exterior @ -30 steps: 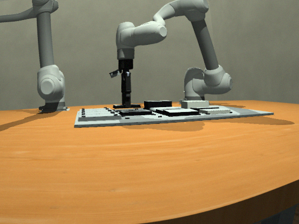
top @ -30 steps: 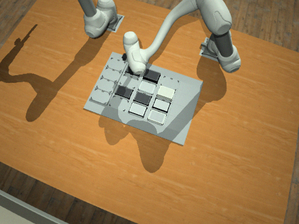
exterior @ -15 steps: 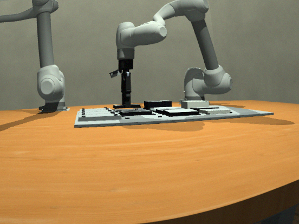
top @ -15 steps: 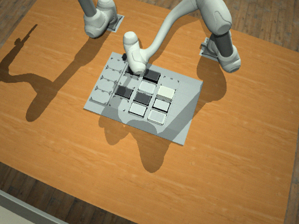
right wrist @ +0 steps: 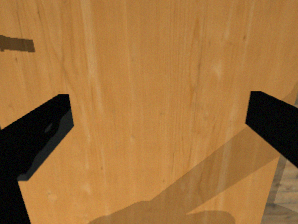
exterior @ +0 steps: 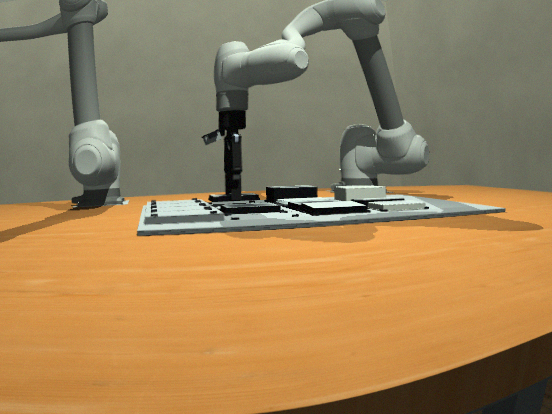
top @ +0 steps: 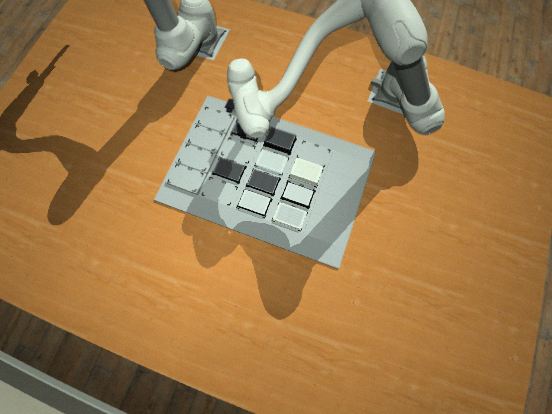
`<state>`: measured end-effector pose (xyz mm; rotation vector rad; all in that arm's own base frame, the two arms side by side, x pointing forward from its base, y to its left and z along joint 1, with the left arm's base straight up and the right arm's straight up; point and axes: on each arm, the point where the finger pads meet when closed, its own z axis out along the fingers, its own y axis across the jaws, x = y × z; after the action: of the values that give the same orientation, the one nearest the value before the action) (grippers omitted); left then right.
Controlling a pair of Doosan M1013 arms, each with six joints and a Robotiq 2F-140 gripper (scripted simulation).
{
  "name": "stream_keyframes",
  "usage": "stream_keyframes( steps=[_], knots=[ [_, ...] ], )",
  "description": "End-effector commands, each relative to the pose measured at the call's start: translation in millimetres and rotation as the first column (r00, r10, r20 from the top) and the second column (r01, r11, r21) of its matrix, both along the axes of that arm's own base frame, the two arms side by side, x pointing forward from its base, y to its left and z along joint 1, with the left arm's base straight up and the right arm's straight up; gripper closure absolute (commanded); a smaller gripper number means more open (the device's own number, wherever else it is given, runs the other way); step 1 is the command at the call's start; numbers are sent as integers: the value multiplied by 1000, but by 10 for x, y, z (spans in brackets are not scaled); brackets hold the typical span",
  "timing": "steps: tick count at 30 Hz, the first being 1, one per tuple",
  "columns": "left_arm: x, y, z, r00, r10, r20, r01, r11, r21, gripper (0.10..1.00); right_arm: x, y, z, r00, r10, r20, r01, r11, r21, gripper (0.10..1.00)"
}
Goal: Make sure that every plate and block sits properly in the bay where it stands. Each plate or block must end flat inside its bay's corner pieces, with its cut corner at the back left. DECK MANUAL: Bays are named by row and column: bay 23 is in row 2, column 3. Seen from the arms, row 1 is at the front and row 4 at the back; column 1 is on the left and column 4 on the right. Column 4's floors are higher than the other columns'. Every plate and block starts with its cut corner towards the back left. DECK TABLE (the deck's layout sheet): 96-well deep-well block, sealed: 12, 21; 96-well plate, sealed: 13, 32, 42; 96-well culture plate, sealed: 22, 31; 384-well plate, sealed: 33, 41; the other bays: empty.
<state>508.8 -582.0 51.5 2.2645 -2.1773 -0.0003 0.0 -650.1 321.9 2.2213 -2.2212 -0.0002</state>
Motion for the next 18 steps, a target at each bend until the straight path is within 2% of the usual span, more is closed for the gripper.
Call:
stream_keyframes(
  steps=[1, 18],
  knots=[
    [5, -4, 1, 1000, 0, 2, 0, 1000, -1, 999, 1, -2, 9, 1000, 0, 0, 0, 1000, -1, 98],
    [4, -4, -49, 1000, 0, 2, 0, 1000, -1, 999, 1, -2, 9, 1000, 0, 0, 0, 1000, -1, 98]
  ],
)
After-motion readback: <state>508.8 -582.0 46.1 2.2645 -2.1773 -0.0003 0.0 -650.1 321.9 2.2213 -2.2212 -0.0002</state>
